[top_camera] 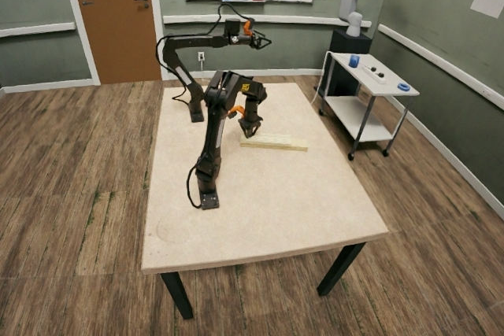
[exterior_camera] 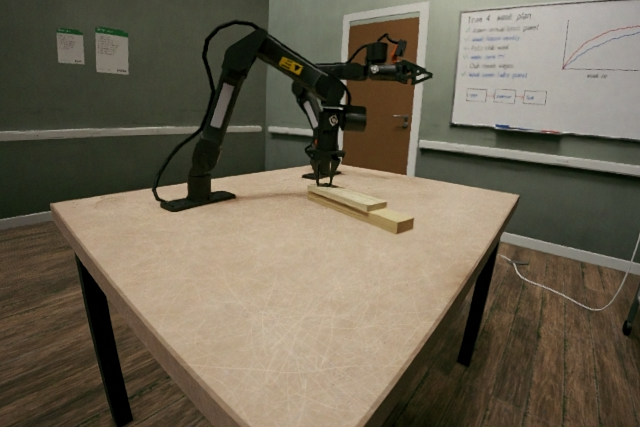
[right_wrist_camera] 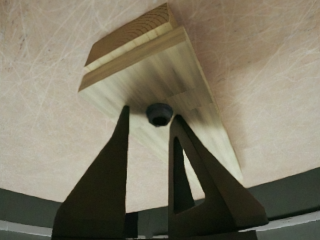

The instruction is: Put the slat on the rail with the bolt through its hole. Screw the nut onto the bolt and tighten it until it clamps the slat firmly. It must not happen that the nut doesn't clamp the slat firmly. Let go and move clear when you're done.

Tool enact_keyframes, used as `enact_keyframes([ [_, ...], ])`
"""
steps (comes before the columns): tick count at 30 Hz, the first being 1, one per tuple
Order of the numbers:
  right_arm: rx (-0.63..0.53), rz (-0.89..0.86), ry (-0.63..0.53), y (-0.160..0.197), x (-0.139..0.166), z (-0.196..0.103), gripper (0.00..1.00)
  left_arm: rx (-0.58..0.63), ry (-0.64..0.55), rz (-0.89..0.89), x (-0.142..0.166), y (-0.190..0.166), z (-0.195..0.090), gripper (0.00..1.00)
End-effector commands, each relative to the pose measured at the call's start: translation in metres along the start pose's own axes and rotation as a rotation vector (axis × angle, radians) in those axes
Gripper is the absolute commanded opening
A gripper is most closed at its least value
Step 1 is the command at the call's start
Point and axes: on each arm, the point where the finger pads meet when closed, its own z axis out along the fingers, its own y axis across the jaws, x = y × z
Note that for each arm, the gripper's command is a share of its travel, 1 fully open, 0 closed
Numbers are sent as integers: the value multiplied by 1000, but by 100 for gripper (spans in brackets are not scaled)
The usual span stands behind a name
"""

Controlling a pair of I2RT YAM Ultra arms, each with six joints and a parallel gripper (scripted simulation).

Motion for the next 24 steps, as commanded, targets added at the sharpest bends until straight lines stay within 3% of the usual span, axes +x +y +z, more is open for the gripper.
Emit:
enact_keyframes([
  [1,43,-10,-30,-9,-4,-16,34,0,-14,0,-5,0,-1,100],
  [11,43,-10,-30,-9,-4,-16,34,0,-14,0,-5,0,-1,100],
  [24,10,-3,-5,-2,-1,-3,18,0,-14,0,-5,0,-1,100],
])
